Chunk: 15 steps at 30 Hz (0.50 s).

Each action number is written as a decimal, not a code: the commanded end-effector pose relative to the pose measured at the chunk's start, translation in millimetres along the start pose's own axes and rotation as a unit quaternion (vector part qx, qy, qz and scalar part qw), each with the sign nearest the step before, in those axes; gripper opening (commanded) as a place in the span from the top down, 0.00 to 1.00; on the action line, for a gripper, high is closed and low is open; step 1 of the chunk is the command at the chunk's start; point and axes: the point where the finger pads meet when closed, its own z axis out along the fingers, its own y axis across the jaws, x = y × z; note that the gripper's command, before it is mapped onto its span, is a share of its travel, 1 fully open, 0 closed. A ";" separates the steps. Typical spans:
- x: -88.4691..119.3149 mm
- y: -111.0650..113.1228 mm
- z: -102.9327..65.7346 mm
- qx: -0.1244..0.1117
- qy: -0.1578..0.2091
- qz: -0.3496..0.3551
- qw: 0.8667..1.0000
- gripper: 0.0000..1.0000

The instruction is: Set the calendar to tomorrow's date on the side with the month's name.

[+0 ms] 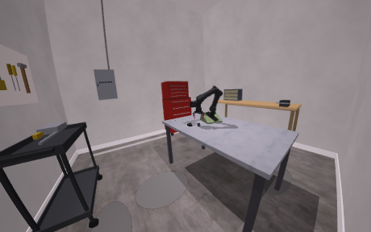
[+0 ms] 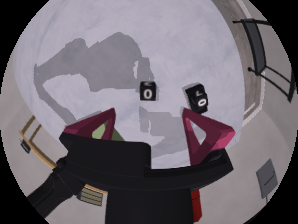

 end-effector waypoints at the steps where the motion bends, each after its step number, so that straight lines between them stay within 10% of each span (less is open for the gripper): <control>1: 0.5 0.3 -3.3 -0.001 0.000 0.004 1.000 0.00; 3: 0.5 0.2 -3.6 -0.001 0.000 0.004 1.000 0.00; 4: 0.5 0.2 -3.6 -0.001 0.000 0.004 1.000 0.55; 15: 0.5 0.2 -3.6 -0.001 0.000 0.004 1.000 0.55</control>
